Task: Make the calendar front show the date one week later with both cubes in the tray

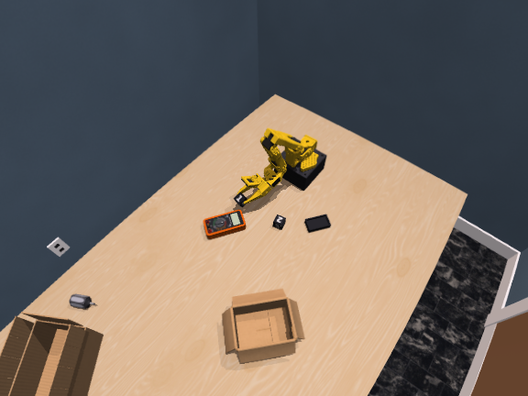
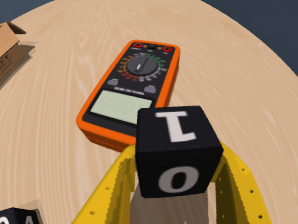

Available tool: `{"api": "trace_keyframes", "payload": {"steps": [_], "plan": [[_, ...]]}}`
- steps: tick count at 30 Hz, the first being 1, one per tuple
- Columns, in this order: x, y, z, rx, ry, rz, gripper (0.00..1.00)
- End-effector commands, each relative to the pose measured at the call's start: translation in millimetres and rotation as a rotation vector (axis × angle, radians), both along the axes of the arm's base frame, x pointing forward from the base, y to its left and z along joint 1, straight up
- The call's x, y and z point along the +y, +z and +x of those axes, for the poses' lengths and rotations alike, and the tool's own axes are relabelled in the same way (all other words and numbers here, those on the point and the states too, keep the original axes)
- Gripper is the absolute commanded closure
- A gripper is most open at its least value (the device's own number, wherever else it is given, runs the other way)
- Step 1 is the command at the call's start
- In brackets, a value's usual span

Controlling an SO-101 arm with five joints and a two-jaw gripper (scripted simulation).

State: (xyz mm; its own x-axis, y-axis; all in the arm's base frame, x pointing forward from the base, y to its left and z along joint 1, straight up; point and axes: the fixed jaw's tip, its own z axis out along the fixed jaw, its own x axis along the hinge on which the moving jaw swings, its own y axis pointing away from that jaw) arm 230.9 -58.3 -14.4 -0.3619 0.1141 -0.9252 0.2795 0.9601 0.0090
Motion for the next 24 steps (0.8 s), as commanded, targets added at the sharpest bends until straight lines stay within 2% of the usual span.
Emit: {"api": "trace_keyframes", "payload": {"steps": [1,24], "plan": [[-2.4,0.9,-0.1,-0.013,-0.014,0.007,1.0],[-2.3,-5.1,-0.2,-0.013,-0.014,0.007,1.0]]}}
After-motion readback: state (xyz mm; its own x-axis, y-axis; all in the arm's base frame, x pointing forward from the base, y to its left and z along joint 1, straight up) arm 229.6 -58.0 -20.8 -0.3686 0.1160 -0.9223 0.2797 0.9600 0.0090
